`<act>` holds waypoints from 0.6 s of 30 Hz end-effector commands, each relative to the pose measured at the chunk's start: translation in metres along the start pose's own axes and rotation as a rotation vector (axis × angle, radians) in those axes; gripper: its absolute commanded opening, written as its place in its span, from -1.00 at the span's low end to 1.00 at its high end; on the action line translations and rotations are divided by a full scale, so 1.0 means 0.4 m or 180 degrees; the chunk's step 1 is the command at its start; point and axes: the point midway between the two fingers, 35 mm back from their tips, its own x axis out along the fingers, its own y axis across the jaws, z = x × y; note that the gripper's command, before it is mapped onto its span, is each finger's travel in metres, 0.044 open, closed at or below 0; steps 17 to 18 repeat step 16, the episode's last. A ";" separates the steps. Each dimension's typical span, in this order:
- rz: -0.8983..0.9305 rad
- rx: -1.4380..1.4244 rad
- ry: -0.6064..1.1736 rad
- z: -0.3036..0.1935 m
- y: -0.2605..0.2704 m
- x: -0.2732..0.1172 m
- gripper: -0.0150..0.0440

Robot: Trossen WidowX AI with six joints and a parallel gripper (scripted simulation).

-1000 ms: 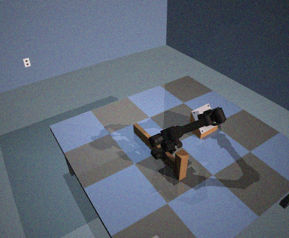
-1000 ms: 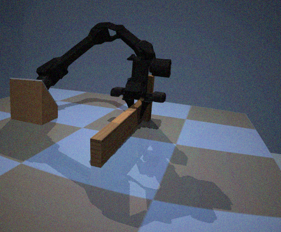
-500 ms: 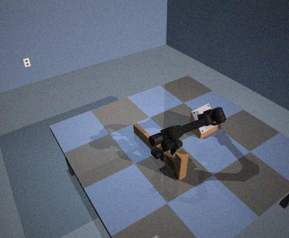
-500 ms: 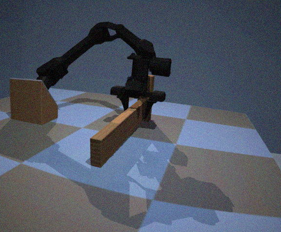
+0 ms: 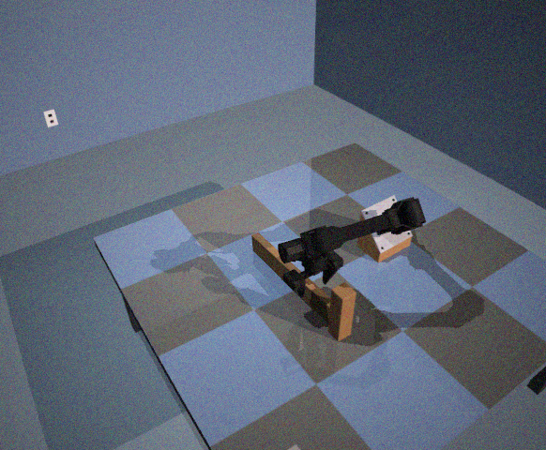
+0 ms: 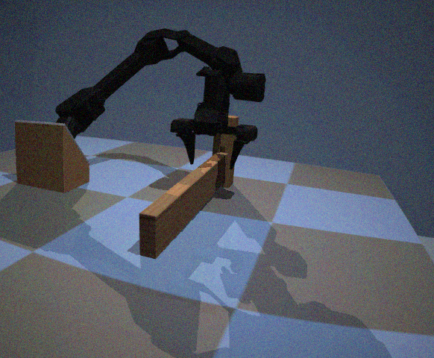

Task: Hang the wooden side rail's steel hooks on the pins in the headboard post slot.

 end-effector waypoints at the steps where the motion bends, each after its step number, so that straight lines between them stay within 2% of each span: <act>1: 0.0000 0.0026 -0.0012 0.053 -0.003 -0.005 1.00; 18: 0.0008 0.0044 -0.0008 0.043 -0.001 -0.005 1.00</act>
